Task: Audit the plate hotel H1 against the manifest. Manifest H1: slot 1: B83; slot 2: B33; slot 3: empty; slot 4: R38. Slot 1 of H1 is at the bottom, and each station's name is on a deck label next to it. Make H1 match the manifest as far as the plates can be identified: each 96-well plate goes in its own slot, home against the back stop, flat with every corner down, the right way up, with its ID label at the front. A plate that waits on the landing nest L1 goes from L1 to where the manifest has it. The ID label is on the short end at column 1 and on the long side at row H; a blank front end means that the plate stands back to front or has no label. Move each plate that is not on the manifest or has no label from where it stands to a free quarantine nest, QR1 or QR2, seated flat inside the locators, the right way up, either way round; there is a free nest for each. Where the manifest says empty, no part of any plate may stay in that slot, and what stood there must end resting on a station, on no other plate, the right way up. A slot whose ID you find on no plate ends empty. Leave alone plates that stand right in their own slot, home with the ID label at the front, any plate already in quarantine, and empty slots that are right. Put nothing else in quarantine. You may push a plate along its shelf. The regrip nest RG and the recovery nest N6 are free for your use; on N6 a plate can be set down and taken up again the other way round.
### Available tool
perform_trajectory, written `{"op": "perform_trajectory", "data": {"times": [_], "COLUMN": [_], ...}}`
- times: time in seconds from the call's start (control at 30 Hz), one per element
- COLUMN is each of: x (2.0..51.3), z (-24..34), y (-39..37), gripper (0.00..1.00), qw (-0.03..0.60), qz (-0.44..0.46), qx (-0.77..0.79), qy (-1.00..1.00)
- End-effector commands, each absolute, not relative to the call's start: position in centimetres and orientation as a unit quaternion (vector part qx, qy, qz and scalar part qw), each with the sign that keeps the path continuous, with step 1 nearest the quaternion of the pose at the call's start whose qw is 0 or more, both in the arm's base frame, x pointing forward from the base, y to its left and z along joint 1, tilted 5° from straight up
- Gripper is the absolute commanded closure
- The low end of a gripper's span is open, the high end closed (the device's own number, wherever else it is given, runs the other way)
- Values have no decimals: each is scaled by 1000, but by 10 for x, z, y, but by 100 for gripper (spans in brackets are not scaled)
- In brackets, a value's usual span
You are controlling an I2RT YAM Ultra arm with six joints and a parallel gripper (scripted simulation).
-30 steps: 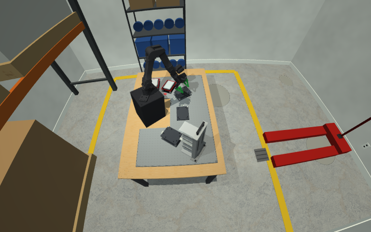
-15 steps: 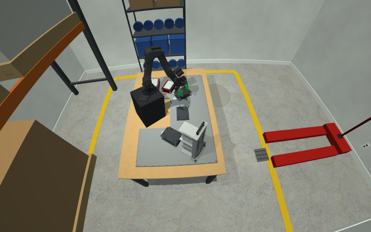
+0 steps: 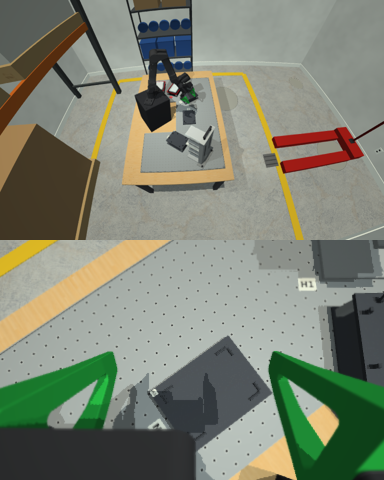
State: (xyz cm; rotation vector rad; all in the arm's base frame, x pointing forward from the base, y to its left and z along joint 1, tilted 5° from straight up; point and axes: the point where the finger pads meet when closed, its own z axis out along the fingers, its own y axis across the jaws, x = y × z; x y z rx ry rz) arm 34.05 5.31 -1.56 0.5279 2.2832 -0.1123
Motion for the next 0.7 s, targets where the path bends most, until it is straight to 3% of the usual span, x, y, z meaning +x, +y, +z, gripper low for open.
{"op": "perform_trajectory", "data": {"times": [0.0,0.67], "x": [347,349], "z": [-6,-19], "y": [44,-15], "gripper": [0,0], "qw": [404,393], "qz": [-36,-42], "qx": [201,199], "qy": [892,897]}}
